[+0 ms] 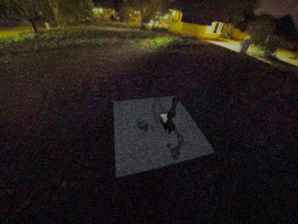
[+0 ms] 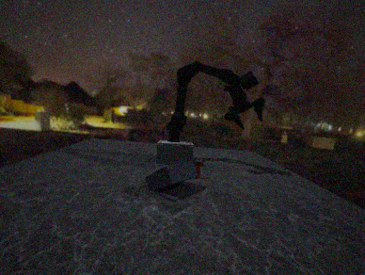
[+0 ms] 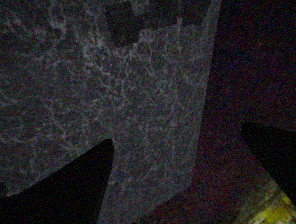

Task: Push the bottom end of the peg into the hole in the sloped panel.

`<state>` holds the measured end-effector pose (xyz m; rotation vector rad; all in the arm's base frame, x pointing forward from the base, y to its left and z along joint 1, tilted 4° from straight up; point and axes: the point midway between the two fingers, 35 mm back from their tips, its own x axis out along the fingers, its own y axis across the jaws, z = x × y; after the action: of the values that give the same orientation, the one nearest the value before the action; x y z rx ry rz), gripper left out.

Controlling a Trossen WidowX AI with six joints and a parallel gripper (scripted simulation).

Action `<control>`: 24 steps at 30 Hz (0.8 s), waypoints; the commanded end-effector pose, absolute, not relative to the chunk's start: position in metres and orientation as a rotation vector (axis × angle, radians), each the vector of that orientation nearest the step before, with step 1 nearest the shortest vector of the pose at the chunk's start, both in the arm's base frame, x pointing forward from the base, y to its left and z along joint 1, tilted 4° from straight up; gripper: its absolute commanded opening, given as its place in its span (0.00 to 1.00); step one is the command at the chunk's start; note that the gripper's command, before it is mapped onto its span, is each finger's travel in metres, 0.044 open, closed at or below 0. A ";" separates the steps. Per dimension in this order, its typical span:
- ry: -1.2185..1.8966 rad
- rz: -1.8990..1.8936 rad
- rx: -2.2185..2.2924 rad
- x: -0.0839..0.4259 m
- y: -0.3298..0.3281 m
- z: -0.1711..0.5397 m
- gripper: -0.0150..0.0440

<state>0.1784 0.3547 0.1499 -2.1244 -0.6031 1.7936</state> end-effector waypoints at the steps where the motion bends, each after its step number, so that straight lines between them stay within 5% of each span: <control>1: -0.481 1.807 -2.129 0.197 0.340 0.137 1.00; 24: 0.099 1.867 -2.056 0.270 0.249 0.074 1.00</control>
<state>0.2614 0.2644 0.0820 -2.0758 0.0101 1.8625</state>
